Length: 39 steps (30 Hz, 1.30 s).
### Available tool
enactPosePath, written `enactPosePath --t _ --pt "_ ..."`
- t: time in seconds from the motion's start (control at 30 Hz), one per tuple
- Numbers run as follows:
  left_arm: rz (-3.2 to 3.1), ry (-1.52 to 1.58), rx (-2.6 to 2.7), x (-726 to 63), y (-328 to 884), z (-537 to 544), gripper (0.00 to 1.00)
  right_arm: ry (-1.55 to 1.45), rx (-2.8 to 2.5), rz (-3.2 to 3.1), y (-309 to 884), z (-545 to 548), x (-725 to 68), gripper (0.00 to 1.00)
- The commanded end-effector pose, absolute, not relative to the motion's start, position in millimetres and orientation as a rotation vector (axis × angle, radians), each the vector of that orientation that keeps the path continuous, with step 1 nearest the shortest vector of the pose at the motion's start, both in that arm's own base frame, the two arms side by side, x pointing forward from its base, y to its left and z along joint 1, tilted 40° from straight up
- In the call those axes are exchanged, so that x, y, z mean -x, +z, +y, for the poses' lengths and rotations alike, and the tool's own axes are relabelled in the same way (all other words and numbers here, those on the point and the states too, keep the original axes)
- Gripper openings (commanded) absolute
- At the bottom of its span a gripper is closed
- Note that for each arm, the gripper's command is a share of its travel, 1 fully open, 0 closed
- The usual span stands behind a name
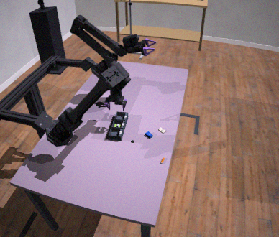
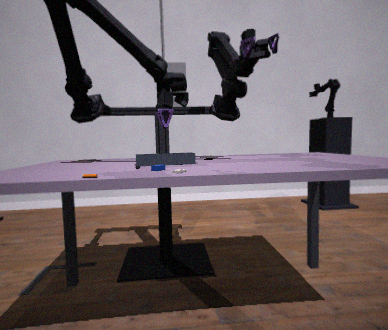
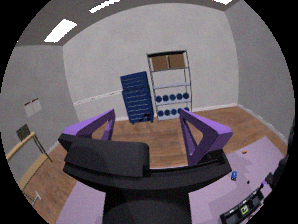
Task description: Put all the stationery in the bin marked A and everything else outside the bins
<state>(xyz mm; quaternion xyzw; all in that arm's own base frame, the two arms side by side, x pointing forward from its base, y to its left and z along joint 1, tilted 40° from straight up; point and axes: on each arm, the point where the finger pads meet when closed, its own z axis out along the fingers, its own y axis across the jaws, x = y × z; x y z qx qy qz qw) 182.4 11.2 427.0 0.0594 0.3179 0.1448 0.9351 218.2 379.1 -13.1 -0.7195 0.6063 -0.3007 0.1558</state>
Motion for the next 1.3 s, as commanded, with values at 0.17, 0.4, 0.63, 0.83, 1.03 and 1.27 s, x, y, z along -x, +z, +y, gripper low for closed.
enactPosePath --t 0.17,0.4,0.63,0.83,1.03,1.27 --pt "0.615 0.303 -0.12 -175.4 436.0 11.4 1.0 -0.814 2.016 1.722 33.1 405.2 -190.5 1.0" --pt "0.615 0.303 -0.12 -175.4 436.0 11.4 1.0 -0.81 2.016 1.723 48.7 407.7 -177.7 1.0" --pt "0.615 0.303 -0.12 -175.4 436.0 11.4 1.0 -0.838 2.035 1.736 35.3 395.2 -183.0 1.0" --pt "0.615 0.303 -0.12 -175.4 436.0 11.4 1.0 -0.838 2.035 1.736 35.0 394.7 -183.2 1.0" --pt "0.615 0.303 -0.12 -175.4 436.0 11.4 1.0 -0.838 2.035 1.736 34.8 394.4 -183.4 1.0" --pt "0.615 0.303 -0.12 -175.4 436.0 11.4 1.0 -0.838 2.035 1.736 34.5 394.1 -183.7 1.0"
